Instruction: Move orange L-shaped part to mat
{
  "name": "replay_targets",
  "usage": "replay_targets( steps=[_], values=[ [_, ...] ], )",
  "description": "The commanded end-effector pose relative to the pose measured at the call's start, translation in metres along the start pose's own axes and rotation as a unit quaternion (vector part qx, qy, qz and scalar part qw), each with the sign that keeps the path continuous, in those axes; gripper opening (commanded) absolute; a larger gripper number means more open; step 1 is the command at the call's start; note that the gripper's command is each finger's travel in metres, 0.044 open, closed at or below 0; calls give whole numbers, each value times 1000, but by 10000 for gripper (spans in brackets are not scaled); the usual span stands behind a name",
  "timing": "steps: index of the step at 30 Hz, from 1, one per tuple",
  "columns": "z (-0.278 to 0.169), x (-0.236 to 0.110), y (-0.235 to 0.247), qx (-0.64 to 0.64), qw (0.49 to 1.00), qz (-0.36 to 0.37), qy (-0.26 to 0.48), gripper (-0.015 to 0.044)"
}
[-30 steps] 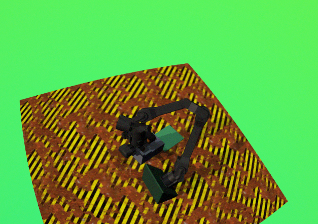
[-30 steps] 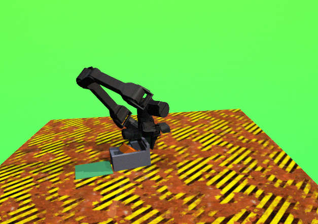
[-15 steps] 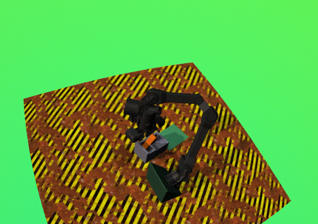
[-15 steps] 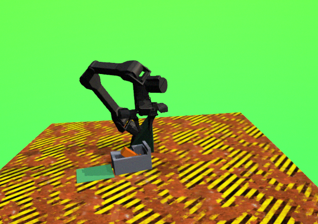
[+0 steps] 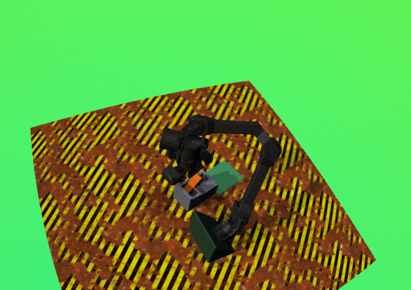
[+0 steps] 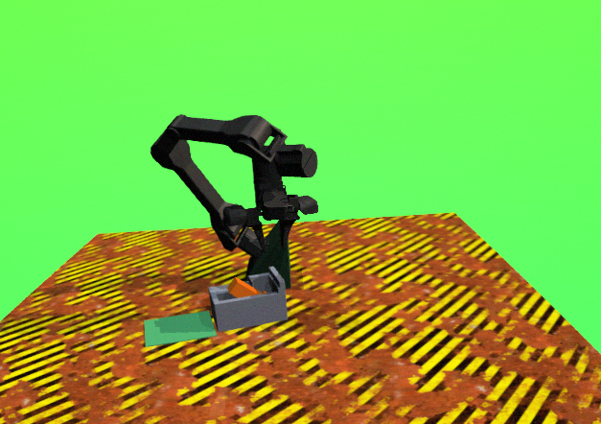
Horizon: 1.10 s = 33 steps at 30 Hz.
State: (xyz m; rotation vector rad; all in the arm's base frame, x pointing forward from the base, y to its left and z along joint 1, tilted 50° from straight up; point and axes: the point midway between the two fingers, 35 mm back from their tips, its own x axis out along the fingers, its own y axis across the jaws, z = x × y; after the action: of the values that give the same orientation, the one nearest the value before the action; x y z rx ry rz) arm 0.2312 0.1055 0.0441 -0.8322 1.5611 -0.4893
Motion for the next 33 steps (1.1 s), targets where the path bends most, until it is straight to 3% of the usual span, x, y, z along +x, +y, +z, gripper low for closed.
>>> replay_targets(
  steps=[1, 8, 12, 14, 19, 26, 33],
  values=[
    [0, 0, 0, -1, 1000, 0, -1, 180],
    [0, 0, 0, -1, 1000, 0, -1, 180],
    [2, 0, -8, 83, 997, 0, 1, 280],
    [4, 0, -16, 169, 986, -1, 2, 280],
    [7, -1, -43, 423, 906, -5, 5, 280],
    [8, 0, -77, 700, 714, -13, 5, 280],
    [8, 1, -78, 706, 708, -13, 5, 280]
  ],
)
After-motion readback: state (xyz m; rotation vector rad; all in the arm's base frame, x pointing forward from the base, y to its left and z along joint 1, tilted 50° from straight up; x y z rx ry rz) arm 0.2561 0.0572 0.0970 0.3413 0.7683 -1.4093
